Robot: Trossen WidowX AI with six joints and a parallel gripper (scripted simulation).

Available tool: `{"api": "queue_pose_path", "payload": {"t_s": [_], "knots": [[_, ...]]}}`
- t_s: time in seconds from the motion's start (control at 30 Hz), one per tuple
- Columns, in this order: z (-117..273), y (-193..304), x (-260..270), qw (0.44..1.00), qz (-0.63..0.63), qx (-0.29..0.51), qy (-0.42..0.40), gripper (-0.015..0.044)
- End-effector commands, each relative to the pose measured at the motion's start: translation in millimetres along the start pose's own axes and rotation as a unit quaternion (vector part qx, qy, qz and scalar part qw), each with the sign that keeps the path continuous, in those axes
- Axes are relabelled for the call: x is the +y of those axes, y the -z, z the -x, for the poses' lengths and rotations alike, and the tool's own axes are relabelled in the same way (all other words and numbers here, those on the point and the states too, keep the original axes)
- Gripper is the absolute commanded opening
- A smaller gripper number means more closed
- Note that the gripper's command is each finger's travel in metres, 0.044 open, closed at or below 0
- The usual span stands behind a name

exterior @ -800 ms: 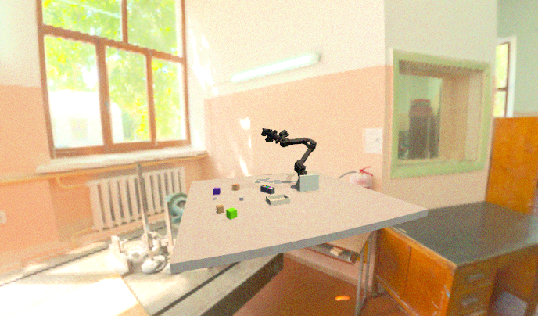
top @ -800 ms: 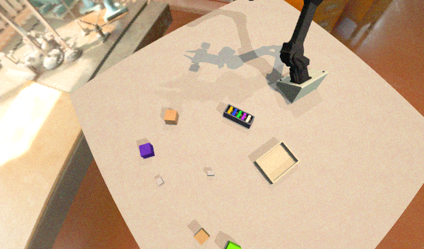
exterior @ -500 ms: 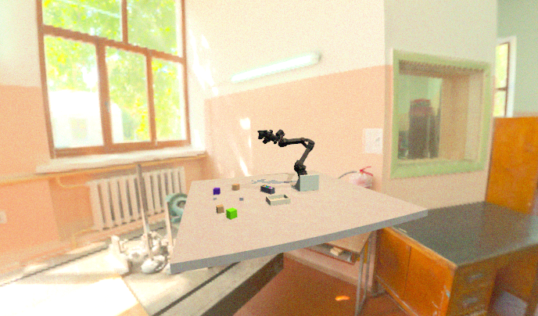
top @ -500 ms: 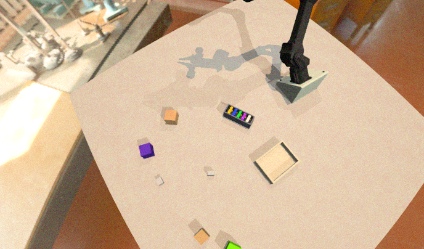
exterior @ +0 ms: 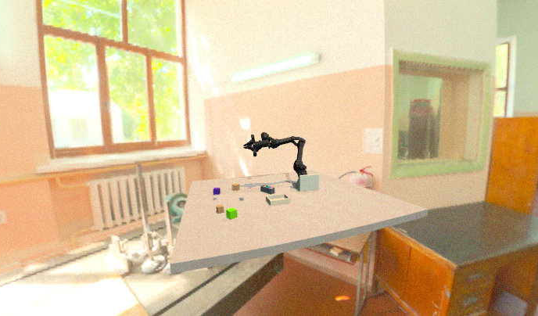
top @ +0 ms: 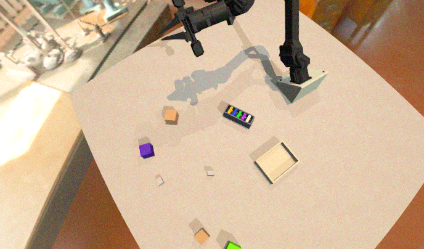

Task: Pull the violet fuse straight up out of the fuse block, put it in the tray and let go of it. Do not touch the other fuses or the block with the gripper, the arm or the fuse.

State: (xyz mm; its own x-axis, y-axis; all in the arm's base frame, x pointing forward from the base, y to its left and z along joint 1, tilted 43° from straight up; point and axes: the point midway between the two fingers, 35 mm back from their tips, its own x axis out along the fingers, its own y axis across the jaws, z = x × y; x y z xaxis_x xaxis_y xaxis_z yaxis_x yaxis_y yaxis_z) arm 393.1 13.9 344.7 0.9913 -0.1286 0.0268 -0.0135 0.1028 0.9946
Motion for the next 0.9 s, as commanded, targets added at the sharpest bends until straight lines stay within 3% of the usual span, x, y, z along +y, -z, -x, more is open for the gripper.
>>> {"api": "queue_pose_path", "payload": {"t_s": [0.0, 0.17, 0.3, 0.5, 0.7, 0.77, 0.87], "knots": [[-13, 18, -60, 0.987, 0.118, 0.015, 0.109, 0.0072], [-9, 37, -137, 0.922, 0.292, 0.066, 0.246, 0.0072], [10, 51, -201, 0.813, 0.444, 0.140, 0.349, 0.0072], [57, 56, -276, 0.567, 0.630, 0.280, 0.450, 0.0072], [124, 38, -320, 0.154, 0.738, 0.461, 0.468, 0.0072], [131, 35, -322, 0.103, 0.738, 0.480, 0.463, 0.0072], [131, 34, -321, 0.103, 0.738, 0.480, 0.463, 0.0072]]}}
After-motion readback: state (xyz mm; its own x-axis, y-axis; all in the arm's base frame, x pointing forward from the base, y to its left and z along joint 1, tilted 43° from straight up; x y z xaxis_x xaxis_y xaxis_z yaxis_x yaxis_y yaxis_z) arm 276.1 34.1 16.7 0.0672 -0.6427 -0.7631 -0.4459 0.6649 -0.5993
